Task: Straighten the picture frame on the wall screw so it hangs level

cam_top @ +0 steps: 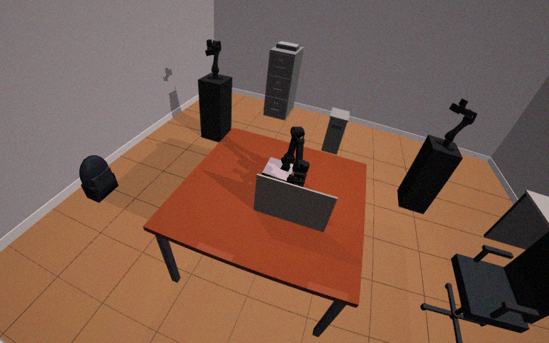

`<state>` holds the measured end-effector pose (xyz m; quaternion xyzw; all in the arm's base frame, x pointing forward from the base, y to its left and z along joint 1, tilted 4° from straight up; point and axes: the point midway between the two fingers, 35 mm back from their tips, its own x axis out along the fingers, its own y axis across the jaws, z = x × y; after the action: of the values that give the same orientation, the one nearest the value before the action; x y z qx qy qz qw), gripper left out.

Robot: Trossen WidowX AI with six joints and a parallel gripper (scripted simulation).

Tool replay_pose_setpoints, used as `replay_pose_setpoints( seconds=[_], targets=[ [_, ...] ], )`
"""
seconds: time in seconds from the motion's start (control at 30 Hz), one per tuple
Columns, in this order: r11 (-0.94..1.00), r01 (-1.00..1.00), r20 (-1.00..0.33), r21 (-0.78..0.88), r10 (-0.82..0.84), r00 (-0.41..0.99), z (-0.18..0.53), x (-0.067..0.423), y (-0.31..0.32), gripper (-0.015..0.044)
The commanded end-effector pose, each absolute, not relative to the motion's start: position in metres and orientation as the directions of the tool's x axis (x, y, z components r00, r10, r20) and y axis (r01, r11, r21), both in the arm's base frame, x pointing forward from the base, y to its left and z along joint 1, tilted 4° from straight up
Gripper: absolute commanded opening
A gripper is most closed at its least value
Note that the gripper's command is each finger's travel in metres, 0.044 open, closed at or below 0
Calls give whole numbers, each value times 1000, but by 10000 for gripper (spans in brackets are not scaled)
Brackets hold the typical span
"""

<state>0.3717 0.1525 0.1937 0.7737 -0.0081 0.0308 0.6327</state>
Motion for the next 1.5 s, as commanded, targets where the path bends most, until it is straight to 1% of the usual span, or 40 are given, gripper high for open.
replay_pose_setpoints(
  seconds=[0.0,0.5,0.6,0.73,1.23,1.47],
  targets=[
    [-199,-51,58,979,27,998,194,372,152,0],
    [-194,-51,57,980,27,998,193,372,153,0],
    [-142,-53,57,988,26,998,193,372,153,0],
    [-142,-53,57,988,26,998,193,372,153,0],
    [-48,-55,57,997,26,998,193,372,153,0],
    [-67,-54,56,996,27,998,193,372,153,184]
  ],
)
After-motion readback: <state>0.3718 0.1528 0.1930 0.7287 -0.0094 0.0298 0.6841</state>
